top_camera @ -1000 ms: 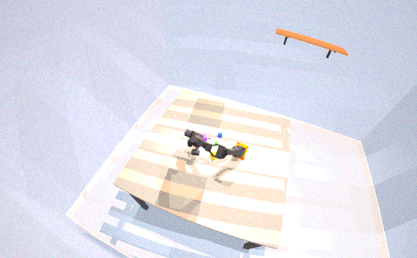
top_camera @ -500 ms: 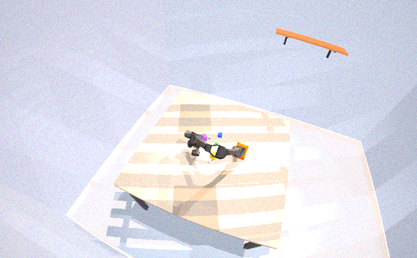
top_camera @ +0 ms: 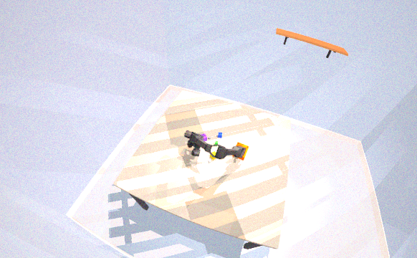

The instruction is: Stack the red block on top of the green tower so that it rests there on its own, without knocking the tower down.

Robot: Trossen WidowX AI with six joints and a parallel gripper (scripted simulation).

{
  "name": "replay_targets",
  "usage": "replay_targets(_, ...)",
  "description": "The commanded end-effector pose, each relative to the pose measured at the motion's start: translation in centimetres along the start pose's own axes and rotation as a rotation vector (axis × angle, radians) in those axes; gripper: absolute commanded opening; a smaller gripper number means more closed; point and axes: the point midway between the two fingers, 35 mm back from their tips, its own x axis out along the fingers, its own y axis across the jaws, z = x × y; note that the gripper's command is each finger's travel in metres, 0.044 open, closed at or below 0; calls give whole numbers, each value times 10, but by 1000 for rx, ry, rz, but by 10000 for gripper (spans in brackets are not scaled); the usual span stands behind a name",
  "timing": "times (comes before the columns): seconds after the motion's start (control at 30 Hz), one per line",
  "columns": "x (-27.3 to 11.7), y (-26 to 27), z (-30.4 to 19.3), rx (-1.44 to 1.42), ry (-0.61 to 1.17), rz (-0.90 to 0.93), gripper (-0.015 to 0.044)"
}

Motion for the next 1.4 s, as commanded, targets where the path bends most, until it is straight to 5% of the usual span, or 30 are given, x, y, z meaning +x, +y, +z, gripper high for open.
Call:
replay_targets(0.0,0,0,0,4,-1,4,85)
replay_targets(0.23,-3,0,0,4,-1,3,0)
replay_targets(1.03,-114,-1,0,5,1,-1,0)
replay_targets(1.37,-118,-9,-6,6,2,-6,0)
